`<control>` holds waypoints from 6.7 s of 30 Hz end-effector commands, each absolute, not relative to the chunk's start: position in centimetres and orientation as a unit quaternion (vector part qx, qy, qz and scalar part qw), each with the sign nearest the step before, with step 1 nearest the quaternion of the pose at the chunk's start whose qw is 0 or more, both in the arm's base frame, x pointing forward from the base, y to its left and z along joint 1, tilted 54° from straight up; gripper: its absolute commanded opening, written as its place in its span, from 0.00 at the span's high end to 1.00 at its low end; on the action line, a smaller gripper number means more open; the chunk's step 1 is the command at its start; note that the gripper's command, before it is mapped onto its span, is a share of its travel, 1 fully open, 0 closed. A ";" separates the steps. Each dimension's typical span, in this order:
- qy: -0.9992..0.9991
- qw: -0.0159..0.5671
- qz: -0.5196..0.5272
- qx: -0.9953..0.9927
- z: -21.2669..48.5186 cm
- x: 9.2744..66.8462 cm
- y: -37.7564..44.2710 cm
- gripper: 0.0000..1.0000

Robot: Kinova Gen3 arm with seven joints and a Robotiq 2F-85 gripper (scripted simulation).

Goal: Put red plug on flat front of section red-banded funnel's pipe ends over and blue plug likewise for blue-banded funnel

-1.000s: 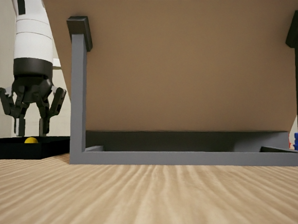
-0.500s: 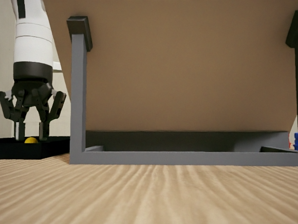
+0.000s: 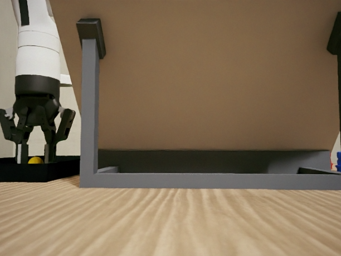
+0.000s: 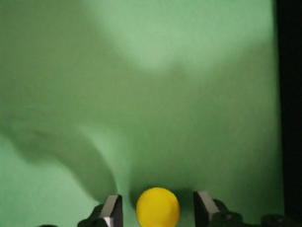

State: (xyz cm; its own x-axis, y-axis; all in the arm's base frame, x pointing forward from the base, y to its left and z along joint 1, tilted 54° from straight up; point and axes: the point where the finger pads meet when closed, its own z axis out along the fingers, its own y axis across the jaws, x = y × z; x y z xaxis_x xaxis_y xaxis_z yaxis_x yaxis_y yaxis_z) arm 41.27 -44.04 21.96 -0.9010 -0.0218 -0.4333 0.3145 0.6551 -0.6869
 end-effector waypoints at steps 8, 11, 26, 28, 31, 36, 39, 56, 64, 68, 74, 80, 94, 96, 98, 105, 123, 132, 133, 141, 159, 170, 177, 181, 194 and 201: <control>0.886 0.207 -0.407 0.082 21.5 41.6 -44.6 0.50; 0.886 0.207 -0.407 0.082 21.5 41.6 -44.6 0.50; 0.886 0.207 -0.407 0.082 21.5 41.6 -44.6 1.00; 0.886 0.207 -0.407 0.082 21.5 41.6 -44.6 1.00; 0.886 0.207 -0.407 0.082 21.5 41.6 -44.6 1.00; 0.886 0.207 -0.407 0.082 21.5 41.6 -44.6 1.00; 0.886 0.207 -0.407 0.082 21.5 41.6 -44.6 1.00; 0.886 0.207 -0.407 0.082 21.6 41.6 -44.6 1.00; 0.886 0.207 -0.407 0.082 28.0 38.4 -36.4 1.00; 0.886 0.207 -0.407 0.082 29.4 37.5 -34.5 1.00; 0.886 0.207 -0.407 0.082 29.4 37.5 -34.5 1.00; 0.885 0.212 -0.407 0.080 29.4 37.6 -34.5 1.00; 0.885 0.212 -0.407 0.080 29.2 31.3 -31.6 1.00; 0.885 0.212 -0.407 0.080 29.2 31.3 -31.6 1.00; 0.885 0.212 -0.407 0.080 29.2 31.3 -31.6 1.00; 0.885 0.212 -0.407 0.080 29.2 31.3 -31.6 1.00; 0.885 0.210 -0.407 0.080 25.3 36.6 -18.1 1.00; 0.891 0.212 -0.395 0.071 22.0 40.7 -7.1 1.00; 0.891 0.212 -0.395 0.071 21.7 41.2 -5.9 1.00; 0.891 0.212 -0.395 0.071 21.7 41.3 -5.8 1.00; 0.892 0.213 -0.392 0.072 18.1 46.6 7.3 1.00; 0.886 0.207 -0.406 0.083 17.9 46.8 7.8 1.00; 0.886 0.207 -0.406 0.083 20.9 53.1 8.0 1.00; 0.886 0.207 -0.406 0.083 21.5 54.2 8.0 1.00; 0.885 0.222 -0.401 0.083 25.1 62.0 8.1 1.00; 0.885 0.222 -0.401 0.083 25.1 62.0 8.1 1.00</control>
